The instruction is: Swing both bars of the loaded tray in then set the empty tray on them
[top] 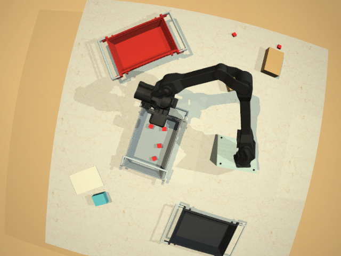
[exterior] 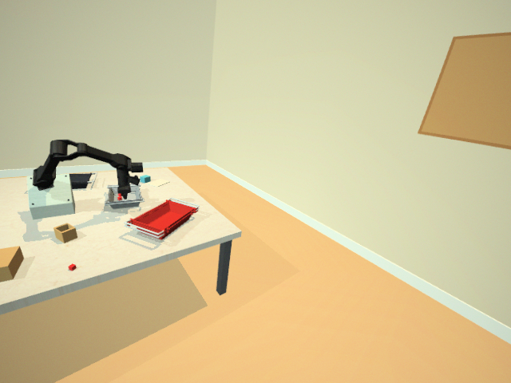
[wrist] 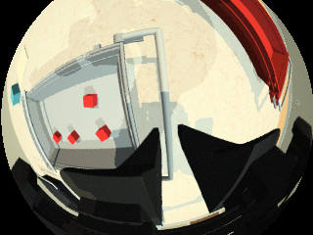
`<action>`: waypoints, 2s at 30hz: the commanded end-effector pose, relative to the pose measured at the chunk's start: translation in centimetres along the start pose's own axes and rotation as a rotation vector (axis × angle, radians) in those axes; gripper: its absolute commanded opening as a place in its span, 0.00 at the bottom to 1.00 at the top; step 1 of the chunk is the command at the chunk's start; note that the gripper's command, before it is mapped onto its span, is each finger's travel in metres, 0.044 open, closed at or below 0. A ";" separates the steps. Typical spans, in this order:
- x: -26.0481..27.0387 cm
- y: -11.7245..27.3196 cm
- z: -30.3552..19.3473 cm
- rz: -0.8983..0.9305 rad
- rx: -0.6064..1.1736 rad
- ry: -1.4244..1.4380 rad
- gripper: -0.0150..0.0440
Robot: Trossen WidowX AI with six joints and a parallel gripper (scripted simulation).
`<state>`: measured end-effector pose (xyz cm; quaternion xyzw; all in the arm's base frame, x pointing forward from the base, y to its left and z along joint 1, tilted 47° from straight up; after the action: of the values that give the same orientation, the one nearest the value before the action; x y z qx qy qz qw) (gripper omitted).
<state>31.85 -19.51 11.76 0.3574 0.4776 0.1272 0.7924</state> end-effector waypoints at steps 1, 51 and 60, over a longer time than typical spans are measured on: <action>-0.3 -1.9 -0.2 -0.007 0.007 0.003 0.39; 6.0 -2.5 -1.9 -0.007 0.007 0.003 0.39; 6.9 -3.2 -2.1 -0.006 0.007 0.003 0.39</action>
<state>33.14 -17.31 4.73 0.3568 0.4790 0.1257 0.7922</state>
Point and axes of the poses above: the point midway between the two fingers, 35 mm back from their tips, its own y axis back along the fingers, its own x axis across the jaws, z = x × y, the point moved 3 cm from there along y, back along the fingers, and after that the axes turned 14 degrees about -y, right-handed, at the moved point
